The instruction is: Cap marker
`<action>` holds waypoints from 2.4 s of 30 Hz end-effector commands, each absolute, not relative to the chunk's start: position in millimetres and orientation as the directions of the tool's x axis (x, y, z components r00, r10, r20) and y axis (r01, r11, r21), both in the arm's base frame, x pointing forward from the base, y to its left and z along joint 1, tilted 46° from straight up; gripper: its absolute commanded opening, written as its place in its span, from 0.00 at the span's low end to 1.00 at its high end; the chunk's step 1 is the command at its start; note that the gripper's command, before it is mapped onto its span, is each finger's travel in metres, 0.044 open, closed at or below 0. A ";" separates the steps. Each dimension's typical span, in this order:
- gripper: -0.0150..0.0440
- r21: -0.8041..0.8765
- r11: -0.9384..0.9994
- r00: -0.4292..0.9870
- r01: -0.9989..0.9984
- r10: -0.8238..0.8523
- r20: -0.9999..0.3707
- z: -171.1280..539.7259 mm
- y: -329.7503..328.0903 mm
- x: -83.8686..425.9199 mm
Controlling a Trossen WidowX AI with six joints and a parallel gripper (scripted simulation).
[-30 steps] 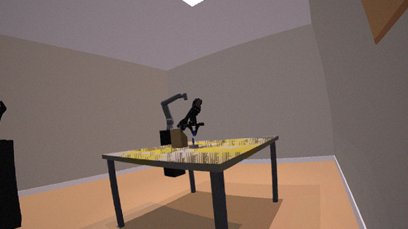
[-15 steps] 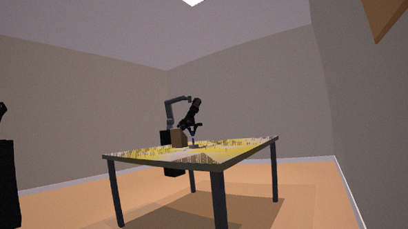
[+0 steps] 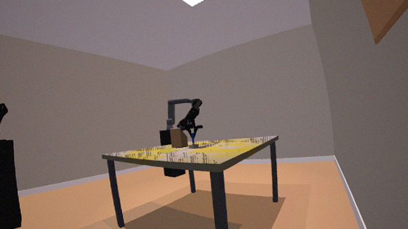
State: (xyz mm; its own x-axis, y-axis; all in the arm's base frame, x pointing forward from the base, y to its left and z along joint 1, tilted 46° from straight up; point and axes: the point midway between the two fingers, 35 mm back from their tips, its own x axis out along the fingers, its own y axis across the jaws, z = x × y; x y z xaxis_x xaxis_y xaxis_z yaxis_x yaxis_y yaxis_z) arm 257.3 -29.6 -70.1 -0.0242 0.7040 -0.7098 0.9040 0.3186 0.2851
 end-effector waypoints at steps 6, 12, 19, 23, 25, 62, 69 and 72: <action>0.25 0.282 0.313 -0.025 0.907 0.708 -0.706 -81.2 -17.9 255.6; 0.25 0.283 0.313 -0.025 0.907 0.709 -0.705 -87.7 -10.9 254.8; 0.25 0.283 0.313 -0.025 0.907 0.710 -0.704 -91.3 -6.6 254.3; 0.25 0.283 0.313 -0.025 0.907 0.710 -0.704 -91.3 -6.6 254.3; 0.25 0.283 0.313 -0.025 0.907 0.710 -0.704 -91.3 -6.6 254.3; 0.64 0.614 0.632 -0.027 0.473 0.707 -0.707 -41.8 -57.4 254.1; 0.33 0.708 0.705 -0.026 -0.049 0.708 -0.706 -44.7 -54.1 252.5; 0.25 0.708 0.705 -0.026 -0.049 0.708 -0.706 -44.7 -54.1 252.5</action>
State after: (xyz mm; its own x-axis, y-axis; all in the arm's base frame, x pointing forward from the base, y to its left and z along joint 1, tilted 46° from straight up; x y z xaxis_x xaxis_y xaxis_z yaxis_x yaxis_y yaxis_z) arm 254.3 -56.5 -42.9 -0.0269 0.7064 -0.7073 0.2436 0.6909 0.6807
